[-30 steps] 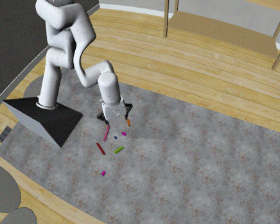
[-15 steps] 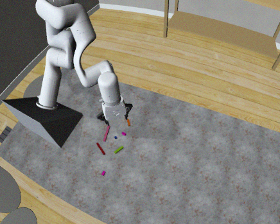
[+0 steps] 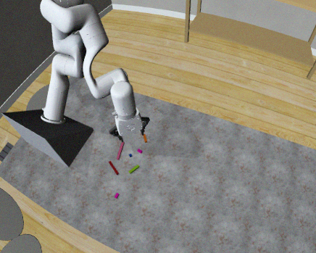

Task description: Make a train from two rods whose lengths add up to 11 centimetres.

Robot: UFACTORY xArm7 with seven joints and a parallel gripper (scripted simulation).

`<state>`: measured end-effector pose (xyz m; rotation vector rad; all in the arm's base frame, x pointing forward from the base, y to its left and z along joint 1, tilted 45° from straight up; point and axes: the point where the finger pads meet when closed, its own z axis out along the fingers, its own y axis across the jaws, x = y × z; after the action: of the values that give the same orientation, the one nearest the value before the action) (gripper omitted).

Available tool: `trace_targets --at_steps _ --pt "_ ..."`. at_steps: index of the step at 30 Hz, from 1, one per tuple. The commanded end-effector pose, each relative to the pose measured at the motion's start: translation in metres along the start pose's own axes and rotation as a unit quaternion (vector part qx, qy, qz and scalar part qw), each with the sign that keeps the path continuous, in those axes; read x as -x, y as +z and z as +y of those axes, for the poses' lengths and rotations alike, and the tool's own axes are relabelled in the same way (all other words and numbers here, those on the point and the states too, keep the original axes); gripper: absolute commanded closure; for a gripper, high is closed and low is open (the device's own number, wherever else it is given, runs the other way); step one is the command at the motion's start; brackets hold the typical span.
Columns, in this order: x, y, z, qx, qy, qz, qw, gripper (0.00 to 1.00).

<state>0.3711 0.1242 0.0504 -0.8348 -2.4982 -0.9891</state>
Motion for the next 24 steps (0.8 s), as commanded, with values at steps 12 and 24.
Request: trace_targets --at_steps 12,24 --pt "0.0014 -0.0011 0.0004 0.001 0.0 -0.002 1.0 0.0" --pt "0.0046 -0.0018 0.0004 0.003 0.019 0.0 1.0 0.0"
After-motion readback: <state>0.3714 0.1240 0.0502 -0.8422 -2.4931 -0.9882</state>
